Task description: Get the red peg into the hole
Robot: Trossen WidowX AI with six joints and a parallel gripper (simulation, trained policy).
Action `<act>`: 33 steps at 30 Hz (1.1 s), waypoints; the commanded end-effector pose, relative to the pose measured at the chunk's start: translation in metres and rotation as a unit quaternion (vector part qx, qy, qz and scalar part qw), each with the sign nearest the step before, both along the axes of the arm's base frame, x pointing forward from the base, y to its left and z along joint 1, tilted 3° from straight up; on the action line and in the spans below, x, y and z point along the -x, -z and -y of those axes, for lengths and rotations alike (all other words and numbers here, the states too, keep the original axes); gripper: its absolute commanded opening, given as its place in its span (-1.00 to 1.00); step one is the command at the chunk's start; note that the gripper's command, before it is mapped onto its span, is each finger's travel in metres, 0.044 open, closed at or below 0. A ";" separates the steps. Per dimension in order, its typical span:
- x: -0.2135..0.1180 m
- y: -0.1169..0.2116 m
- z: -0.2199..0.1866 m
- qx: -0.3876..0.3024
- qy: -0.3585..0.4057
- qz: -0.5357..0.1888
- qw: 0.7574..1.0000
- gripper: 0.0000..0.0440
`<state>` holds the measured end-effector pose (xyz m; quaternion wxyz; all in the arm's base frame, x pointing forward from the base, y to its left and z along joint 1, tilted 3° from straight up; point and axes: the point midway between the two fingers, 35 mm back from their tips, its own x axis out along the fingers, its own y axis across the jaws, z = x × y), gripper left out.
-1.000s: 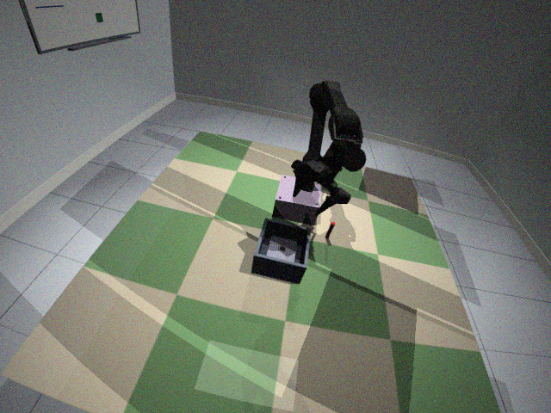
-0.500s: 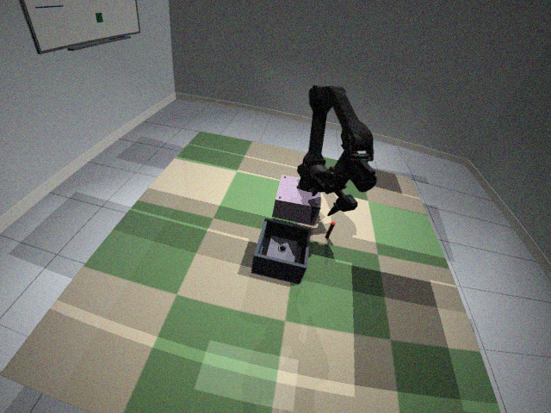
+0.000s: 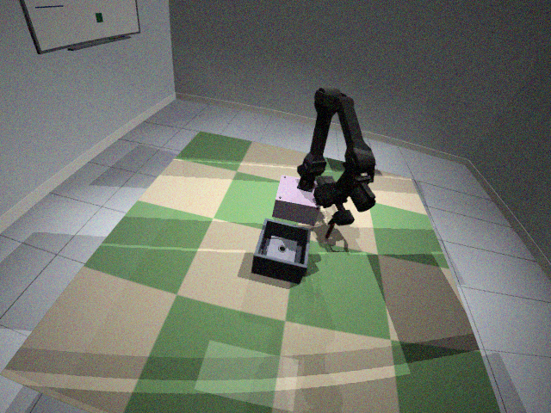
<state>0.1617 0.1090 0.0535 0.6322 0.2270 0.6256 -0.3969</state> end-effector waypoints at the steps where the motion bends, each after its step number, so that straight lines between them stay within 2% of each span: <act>1: 0.002 0.019 -0.005 -0.004 0.018 -0.005 1.000 0.95; 14: 0.001 0.074 -0.021 -0.045 0.043 0.026 0.998 0.88; 18: 0.005 0.085 -0.023 -0.053 0.048 0.029 0.997 0.78; 22: 0.009 0.093 -0.023 -0.058 0.057 0.024 0.996 0.43; 33: 0.011 0.097 -0.028 -0.078 0.060 -0.006 0.995 -0.85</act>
